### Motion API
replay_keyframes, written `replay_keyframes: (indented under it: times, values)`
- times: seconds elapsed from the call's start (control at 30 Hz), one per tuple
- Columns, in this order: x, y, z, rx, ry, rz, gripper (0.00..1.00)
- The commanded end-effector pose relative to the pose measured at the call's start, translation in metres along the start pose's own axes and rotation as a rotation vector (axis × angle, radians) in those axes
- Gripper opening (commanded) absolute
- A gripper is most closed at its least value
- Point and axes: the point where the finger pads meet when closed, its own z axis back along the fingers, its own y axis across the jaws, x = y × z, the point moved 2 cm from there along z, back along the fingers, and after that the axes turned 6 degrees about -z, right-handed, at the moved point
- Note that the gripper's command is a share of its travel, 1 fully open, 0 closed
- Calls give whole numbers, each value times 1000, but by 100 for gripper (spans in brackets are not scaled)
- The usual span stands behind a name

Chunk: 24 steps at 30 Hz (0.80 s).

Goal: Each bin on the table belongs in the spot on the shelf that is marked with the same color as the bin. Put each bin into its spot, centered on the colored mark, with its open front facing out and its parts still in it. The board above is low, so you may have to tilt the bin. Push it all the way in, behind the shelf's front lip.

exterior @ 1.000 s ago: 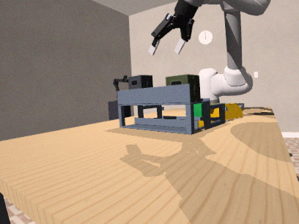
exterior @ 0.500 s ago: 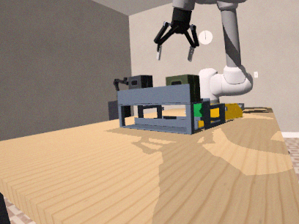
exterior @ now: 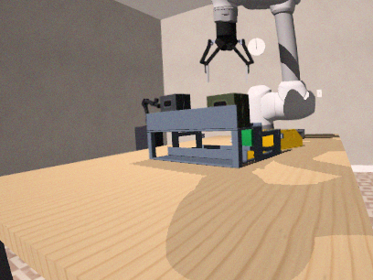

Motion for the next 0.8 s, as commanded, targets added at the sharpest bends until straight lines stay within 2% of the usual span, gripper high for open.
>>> replay_keyframes:
  times: [0.0, 0.23, 0.77]
  values:
    - [-23, 5, -11, 50, -88, -134, 100]
    - [-62, 15, -27, 129, -204, -336, 100]
    - [-67, 17, -30, 142, -223, -370, 100]
